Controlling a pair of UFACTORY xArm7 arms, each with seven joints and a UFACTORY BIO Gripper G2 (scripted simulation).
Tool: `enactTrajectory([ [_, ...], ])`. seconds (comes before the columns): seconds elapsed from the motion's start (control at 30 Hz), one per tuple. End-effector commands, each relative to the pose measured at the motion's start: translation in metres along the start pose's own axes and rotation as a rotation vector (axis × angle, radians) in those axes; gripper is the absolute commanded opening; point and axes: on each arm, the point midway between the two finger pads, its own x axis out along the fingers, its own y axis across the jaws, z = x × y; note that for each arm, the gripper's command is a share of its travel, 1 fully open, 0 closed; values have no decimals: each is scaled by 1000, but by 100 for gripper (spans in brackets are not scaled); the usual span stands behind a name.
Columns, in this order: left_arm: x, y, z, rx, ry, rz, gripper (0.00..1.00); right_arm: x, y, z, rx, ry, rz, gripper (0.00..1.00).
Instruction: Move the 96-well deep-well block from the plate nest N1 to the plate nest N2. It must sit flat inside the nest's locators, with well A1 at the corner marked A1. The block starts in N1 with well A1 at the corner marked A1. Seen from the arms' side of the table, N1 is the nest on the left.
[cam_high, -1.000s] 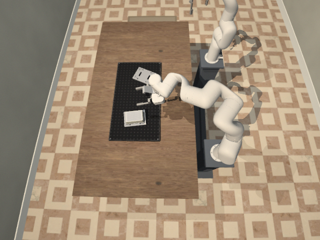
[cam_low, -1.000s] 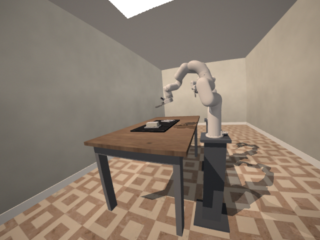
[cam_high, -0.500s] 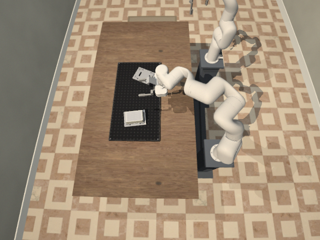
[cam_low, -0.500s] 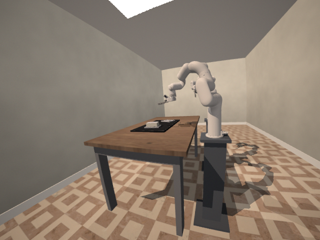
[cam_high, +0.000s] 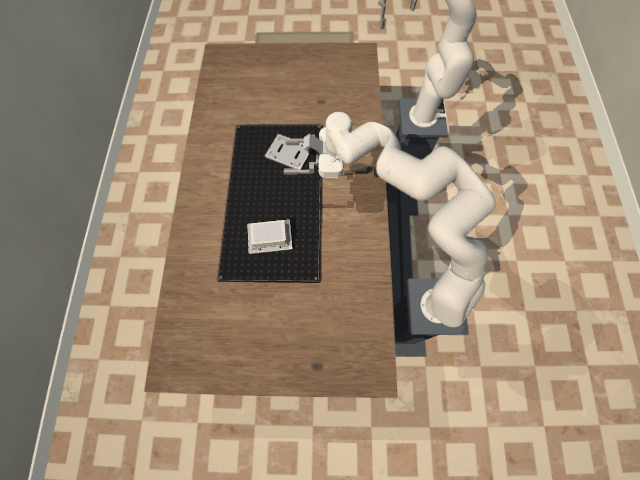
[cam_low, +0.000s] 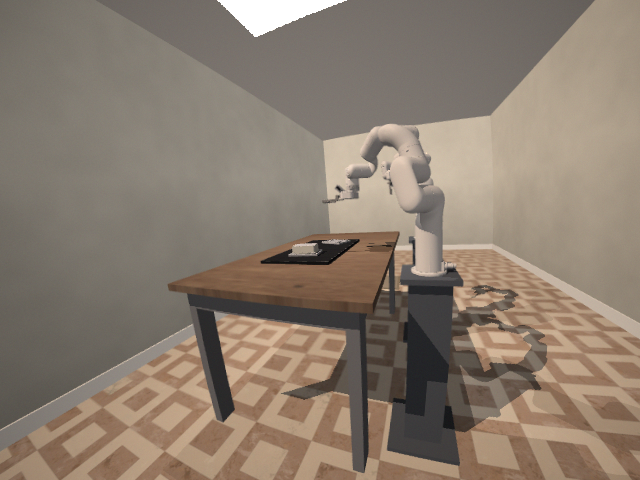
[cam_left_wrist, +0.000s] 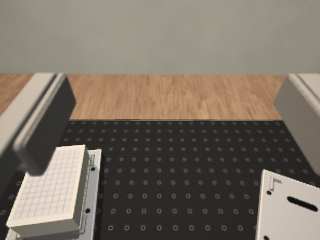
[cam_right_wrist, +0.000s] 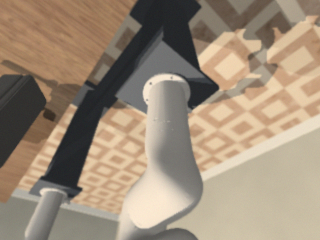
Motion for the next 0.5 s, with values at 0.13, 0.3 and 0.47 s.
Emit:
enactTrajectory([
  [0.13,-2,-7,6,-1,-6,1,37,-1,0,0,0,-2,0,100],
  [0.3,-2,-7,6,-1,-6,1,37,-1,0,0,0,-2,0,100],
  [0.47,5,7,-7,-1,-6,125,37,-1,0,0,0,-2,0,100],
])
